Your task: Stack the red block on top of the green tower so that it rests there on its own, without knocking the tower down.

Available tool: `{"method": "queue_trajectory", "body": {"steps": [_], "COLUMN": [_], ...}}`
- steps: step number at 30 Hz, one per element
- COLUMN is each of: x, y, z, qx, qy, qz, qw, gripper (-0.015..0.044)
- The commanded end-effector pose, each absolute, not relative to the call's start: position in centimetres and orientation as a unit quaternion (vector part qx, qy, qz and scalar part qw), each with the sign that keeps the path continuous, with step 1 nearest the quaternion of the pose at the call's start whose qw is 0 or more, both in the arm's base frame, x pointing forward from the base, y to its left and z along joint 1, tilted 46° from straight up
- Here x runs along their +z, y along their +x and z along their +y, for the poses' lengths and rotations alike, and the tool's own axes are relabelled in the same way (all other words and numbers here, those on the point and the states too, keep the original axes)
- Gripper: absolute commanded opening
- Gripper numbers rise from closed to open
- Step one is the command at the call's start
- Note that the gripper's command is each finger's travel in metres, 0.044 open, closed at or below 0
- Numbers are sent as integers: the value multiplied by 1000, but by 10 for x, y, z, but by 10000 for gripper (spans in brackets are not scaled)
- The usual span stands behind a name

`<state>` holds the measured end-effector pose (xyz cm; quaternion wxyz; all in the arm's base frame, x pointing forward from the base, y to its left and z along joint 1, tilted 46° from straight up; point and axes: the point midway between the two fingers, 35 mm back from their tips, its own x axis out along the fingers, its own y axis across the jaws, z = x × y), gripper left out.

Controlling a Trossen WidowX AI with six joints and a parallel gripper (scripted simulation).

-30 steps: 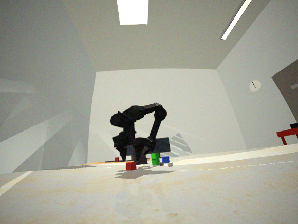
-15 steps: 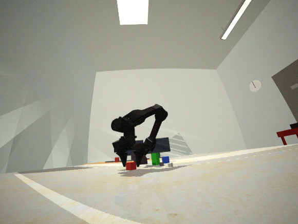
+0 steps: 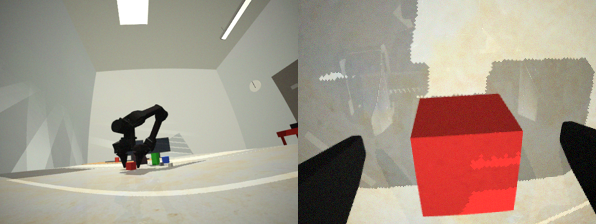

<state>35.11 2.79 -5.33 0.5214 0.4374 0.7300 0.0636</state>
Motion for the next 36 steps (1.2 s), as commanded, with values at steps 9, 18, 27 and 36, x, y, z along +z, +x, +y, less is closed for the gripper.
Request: {"method": "queue_trajectory", "body": {"steps": [9,18,27,36], "x": [-53,-53,-27,7], "y": [351,351,354,358], "z": [28,28,1,-33], "qx": [63,63,62,61], "qy": [440,440,440,439], "qz": [730,730,730,730], "qw": [520,520,520,520], "gripper": [204,105,0,0]}}
